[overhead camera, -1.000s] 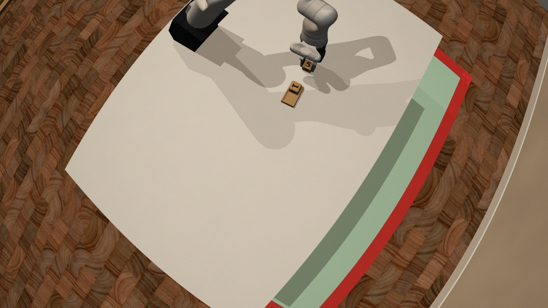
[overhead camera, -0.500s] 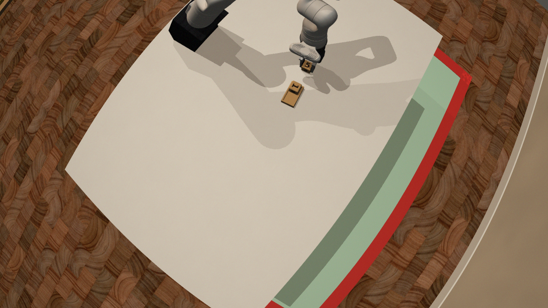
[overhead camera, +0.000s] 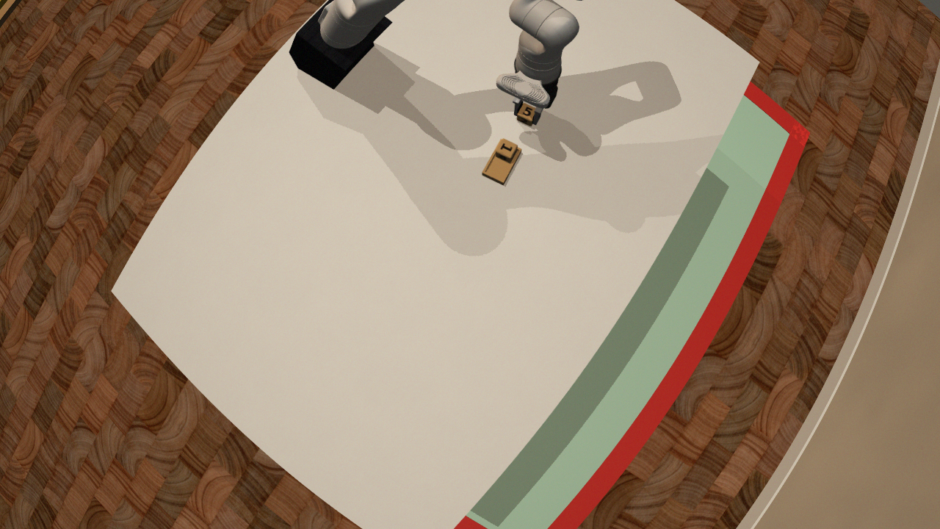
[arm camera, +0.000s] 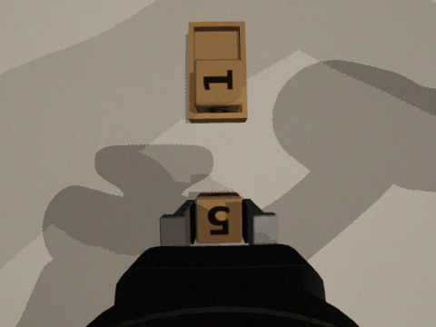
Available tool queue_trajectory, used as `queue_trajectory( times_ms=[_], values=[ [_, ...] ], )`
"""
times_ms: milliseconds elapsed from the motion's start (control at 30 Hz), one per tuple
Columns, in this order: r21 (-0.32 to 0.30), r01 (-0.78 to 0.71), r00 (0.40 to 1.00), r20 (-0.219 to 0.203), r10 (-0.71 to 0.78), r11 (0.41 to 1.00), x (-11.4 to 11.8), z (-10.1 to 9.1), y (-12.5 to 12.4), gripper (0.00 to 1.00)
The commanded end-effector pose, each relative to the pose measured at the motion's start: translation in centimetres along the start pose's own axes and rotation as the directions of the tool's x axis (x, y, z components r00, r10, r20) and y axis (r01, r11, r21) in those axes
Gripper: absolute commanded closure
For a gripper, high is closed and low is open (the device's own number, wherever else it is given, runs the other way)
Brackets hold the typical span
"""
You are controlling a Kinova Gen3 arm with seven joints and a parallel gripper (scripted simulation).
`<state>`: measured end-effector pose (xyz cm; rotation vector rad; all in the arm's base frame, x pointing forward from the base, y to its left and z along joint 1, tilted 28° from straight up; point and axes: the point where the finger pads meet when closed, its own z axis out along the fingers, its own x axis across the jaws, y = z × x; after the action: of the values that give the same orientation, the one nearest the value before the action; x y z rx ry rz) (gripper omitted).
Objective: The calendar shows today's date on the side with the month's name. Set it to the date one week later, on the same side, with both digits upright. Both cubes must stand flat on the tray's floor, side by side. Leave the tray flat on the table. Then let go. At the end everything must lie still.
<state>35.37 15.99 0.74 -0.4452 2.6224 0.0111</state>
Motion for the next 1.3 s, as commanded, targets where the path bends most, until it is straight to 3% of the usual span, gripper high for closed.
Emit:
queue_trajectory(
  times_ms=[0,1267],
  values=[
    [0.000,0.000,1.000,0.001,0.000,1.000,-0.02,-0.03,0.01,0.43],
    [0.000,0.000,1.000,0.001,0.000,1.000,-0.02,0.37,0.01,0.43]
  ],
)
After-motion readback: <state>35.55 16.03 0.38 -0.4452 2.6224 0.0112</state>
